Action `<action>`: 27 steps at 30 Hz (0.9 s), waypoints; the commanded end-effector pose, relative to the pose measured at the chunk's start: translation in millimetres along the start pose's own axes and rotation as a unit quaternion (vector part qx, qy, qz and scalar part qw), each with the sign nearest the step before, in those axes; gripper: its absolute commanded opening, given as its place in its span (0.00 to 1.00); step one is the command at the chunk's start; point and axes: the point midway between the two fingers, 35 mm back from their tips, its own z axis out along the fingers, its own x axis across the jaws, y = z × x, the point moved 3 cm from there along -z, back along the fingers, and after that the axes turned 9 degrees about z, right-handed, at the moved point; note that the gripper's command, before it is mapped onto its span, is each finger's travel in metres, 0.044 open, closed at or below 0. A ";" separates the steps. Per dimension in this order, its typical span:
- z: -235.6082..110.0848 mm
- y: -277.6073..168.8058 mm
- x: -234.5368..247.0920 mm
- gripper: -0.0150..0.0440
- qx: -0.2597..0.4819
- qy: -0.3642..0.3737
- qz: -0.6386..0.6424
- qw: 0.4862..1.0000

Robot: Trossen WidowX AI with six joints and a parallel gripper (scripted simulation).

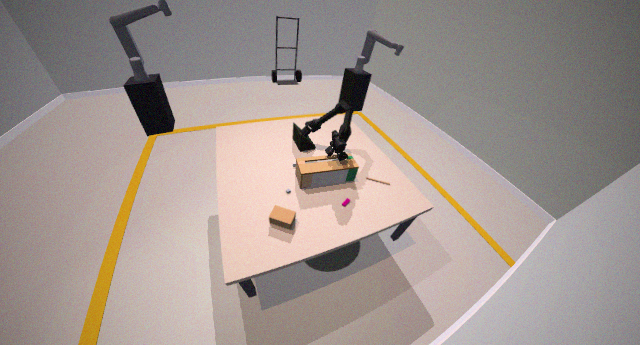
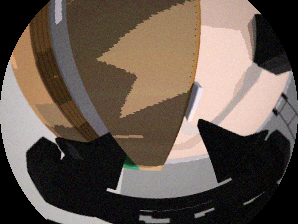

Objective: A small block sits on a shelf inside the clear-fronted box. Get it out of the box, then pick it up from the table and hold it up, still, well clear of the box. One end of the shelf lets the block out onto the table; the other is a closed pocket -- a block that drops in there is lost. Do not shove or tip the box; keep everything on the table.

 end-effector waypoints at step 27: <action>-52.8 -33.3 -20.7 0.74 -0.070 -0.001 -0.548 0.834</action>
